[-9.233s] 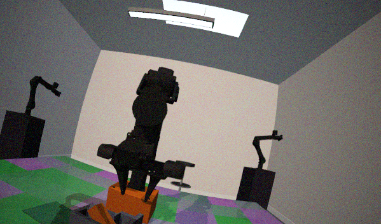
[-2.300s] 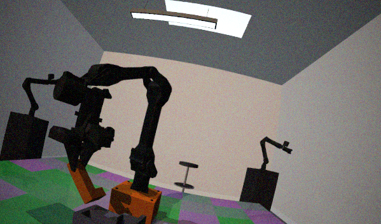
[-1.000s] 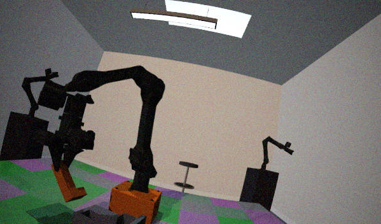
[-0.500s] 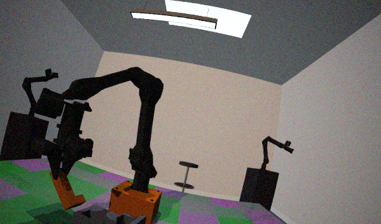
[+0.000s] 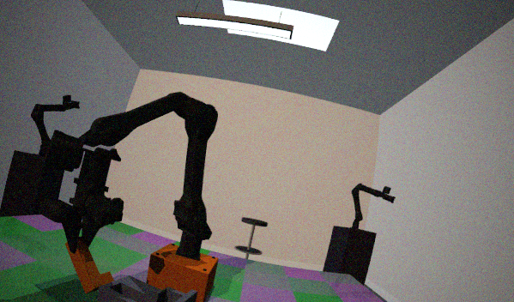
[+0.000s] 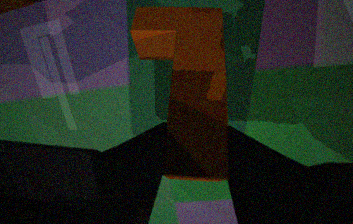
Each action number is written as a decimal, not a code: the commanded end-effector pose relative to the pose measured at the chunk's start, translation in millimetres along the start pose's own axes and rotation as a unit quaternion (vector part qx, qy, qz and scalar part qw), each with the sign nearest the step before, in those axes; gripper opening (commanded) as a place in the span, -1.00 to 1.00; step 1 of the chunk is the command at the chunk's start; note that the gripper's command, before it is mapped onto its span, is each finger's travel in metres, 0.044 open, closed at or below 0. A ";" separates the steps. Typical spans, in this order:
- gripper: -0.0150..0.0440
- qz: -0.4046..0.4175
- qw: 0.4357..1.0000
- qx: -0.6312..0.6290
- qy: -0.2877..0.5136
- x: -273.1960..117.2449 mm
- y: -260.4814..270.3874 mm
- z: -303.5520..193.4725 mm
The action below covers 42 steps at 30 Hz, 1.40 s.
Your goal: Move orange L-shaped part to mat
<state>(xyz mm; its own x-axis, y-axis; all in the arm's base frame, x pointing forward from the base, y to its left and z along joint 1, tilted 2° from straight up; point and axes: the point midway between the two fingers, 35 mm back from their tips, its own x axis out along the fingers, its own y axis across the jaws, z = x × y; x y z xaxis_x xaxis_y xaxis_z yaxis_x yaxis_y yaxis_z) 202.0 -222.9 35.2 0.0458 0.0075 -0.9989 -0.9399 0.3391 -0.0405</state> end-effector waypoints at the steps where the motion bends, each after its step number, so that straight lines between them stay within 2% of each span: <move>1: -0.49 0.005 1.000 0.001 -0.003 10.9 2.7 1.4; 30: -0.49 0.005 1.000 -0.001 -0.003 13.1 2.5 1.3; 39: 0.31 0.005 1.000 -0.001 -0.003 13.1 2.5 1.3; 42: 0.58 0.005 1.000 0.000 -0.003 -2.0 0.5 0.1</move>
<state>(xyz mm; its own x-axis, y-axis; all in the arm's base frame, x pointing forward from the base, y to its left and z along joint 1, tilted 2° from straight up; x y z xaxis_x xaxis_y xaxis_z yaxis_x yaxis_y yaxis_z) 199.7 -219.8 23.7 0.0328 0.0217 -0.9992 -0.9407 0.3383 -0.0235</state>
